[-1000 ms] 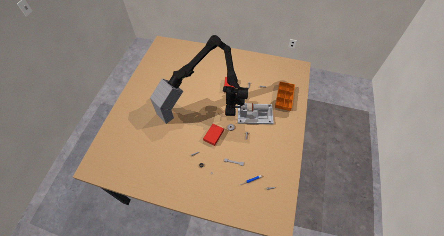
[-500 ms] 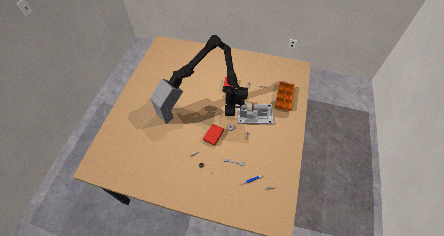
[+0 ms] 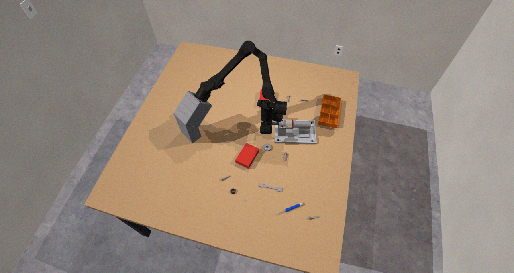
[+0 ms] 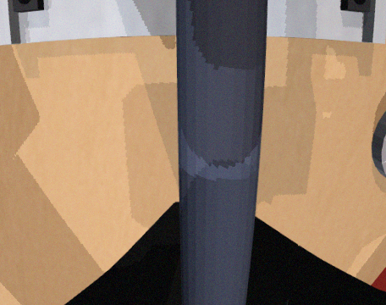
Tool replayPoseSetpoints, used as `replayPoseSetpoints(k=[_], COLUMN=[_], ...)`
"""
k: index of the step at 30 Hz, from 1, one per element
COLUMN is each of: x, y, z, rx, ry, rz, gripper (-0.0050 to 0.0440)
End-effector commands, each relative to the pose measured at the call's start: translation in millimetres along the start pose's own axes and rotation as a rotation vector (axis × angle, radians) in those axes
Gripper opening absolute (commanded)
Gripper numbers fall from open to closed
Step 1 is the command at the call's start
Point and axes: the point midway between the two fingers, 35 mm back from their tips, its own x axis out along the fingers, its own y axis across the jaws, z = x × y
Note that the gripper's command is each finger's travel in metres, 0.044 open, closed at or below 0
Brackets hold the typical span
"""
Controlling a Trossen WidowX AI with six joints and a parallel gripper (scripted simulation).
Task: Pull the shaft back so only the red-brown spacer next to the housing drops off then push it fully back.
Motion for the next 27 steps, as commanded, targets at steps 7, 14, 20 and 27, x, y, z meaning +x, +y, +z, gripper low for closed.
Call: replayPoseSetpoints(k=[7,14,20,27], x=[-0.1,-0.1,-0.1,-0.1], y=[0.4,0.4,0.4,0.4], z=[-2.4,-3.0,-3.7,-4.5], rx=[-0.001,-0.001,-0.001,-0.001], ry=[0.002,0.002,0.002,0.002], rz=[0.002,0.002,0.002,0.002], gripper=[0.0,0.0,0.0,0.0])
